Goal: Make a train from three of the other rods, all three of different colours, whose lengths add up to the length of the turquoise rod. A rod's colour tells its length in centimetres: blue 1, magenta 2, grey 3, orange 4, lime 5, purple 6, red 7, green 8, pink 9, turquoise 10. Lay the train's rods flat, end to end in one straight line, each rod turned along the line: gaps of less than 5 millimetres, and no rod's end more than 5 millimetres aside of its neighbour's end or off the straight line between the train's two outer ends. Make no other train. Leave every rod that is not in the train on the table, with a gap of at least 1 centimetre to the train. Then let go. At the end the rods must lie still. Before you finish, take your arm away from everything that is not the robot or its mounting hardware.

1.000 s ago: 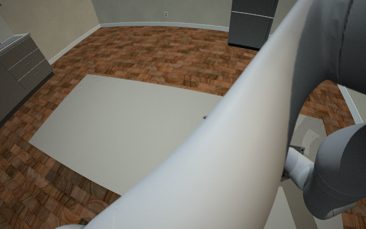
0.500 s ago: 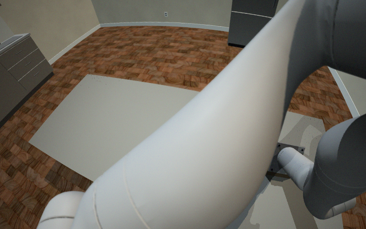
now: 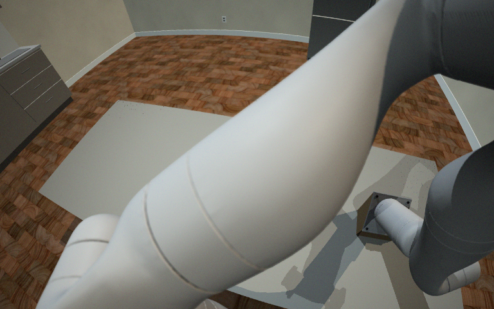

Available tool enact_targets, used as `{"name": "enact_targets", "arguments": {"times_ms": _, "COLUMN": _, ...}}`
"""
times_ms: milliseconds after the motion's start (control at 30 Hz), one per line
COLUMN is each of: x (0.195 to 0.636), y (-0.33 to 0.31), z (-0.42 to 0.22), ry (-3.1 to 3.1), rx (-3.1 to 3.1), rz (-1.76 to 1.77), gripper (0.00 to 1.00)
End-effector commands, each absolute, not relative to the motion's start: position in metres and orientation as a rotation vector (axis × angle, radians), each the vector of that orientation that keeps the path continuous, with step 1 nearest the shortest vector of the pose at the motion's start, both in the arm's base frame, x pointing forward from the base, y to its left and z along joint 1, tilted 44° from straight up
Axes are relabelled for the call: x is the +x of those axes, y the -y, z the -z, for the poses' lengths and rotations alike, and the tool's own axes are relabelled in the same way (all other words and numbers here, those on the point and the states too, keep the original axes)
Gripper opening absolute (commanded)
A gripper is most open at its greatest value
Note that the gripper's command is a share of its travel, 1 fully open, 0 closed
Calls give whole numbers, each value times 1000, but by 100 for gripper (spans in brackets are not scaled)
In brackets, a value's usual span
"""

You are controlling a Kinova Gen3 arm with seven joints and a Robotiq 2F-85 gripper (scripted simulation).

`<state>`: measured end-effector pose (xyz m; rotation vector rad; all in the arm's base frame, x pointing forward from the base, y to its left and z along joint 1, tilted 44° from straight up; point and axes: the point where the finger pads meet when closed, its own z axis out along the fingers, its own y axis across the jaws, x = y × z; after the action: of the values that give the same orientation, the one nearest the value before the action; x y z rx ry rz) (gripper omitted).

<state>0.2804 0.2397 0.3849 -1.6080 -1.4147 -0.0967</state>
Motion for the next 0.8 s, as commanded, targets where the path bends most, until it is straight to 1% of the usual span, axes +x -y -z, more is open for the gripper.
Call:
{"name": "enact_targets", "arguments": {"times_ms": 0, "x": 295, "y": -227, "z": -372, "ry": 1402, "rx": -1626, "rz": 118, "gripper": 100}}
{"name": "enact_targets", "arguments": {"times_ms": 267, "x": 295, "y": -227, "z": -372, "ry": 1402, "rx": -1626, "rz": 118, "gripper": 100}}
{"name": "enact_targets", "arguments": {"times_ms": 300, "x": 308, "y": -215, "z": -358, "ry": 1394, "rx": -1644, "rz": 136, "gripper": 100}}
{"name": "enact_targets", "arguments": {"times_ms": 533, "x": 308, "y": -215, "z": -358, "ry": 1394, "rx": -1644, "rz": 136, "gripper": 100}}
{"name": "enact_targets", "arguments": {"times_ms": 567, "x": 320, "y": -203, "z": -344, "ry": 1385, "rx": -1661, "rz": 153, "gripper": 100}}
{"name": "enact_targets", "arguments": {"times_ms": 767, "x": 320, "y": -203, "z": -344, "ry": 1385, "rx": -1661, "rz": 153, "gripper": 100}}
